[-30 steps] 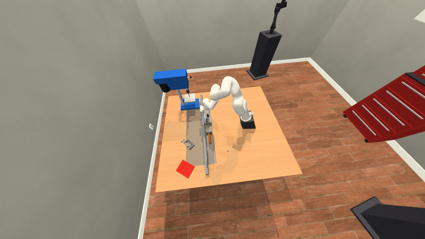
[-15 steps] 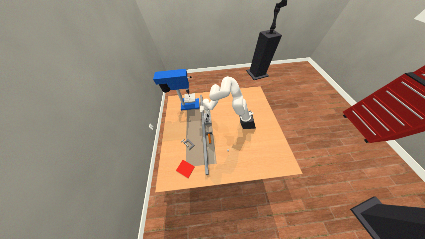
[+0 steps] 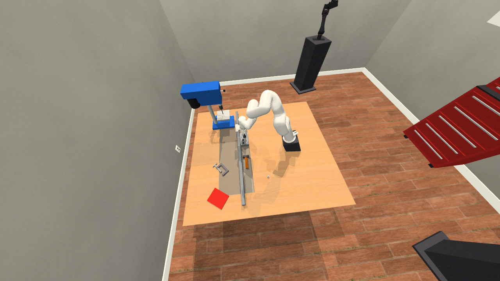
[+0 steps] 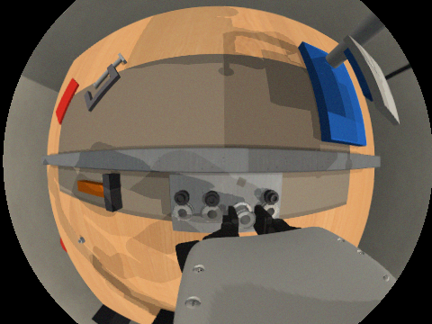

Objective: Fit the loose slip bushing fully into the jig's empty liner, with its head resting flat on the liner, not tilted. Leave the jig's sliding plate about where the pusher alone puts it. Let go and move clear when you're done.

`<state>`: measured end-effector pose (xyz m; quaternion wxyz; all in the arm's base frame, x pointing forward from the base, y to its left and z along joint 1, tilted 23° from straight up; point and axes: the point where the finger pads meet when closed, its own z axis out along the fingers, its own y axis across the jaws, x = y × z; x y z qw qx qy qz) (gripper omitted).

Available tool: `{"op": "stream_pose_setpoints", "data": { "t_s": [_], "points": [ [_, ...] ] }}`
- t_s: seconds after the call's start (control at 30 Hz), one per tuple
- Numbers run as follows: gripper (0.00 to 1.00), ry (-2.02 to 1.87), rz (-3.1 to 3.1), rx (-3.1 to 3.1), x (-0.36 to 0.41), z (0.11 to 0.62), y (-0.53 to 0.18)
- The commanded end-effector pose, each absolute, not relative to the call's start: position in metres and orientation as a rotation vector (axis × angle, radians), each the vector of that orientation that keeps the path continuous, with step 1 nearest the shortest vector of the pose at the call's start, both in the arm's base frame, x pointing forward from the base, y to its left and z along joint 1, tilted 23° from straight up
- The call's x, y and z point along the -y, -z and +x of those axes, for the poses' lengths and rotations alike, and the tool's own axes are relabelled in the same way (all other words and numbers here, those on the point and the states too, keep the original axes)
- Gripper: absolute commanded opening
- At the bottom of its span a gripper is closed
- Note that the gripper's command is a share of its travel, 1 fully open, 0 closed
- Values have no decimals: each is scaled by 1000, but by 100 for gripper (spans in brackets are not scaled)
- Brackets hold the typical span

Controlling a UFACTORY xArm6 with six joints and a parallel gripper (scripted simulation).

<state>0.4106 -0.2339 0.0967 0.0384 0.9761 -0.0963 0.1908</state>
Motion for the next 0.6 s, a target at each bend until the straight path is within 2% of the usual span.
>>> {"op": "stream_pose_setpoints", "data": {
  "t_s": [0.0,0.57],
  "points": [
    [26,-589,2992,295,235,412,-96],
    [26,-589,2992,295,235,413,-94]
  ]
}}
